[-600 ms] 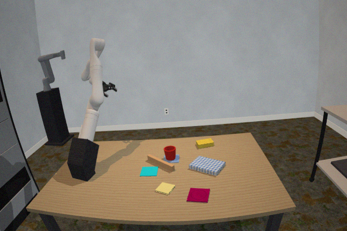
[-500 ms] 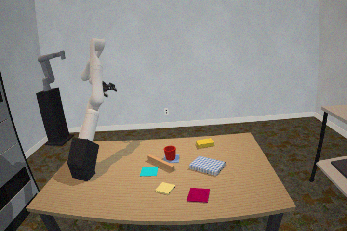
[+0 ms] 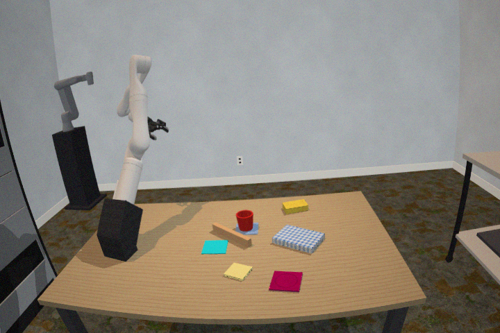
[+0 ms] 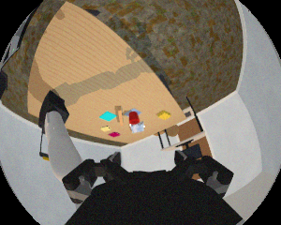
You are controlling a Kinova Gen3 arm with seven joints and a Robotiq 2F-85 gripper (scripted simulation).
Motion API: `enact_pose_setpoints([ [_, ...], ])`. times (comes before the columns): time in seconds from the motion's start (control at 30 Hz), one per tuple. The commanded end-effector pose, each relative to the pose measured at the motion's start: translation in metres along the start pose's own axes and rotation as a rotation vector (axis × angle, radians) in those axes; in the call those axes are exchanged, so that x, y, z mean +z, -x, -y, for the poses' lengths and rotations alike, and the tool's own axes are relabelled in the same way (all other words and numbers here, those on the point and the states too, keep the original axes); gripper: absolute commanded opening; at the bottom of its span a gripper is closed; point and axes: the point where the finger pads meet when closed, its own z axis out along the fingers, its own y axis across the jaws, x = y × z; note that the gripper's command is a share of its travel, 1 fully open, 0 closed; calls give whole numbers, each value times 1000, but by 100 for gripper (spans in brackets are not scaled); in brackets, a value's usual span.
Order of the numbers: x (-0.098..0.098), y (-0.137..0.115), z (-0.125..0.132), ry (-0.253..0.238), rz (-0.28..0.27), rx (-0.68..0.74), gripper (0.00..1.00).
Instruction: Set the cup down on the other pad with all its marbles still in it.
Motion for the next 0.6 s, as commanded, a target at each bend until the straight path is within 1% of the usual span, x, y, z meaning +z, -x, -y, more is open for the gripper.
enact_pose_setpoints([
  [0.0,0,0,0,1,-1,0,0],
  [0.27,-5,-6,3,15,-30,-23,0],
  [0.43,-14,-13,7,37,-72,-54,0],
  [0.5,-14,-13,7,37,-72,-54,0],
  [0.57,-19,-17,11,52,-96,-73,0],
])
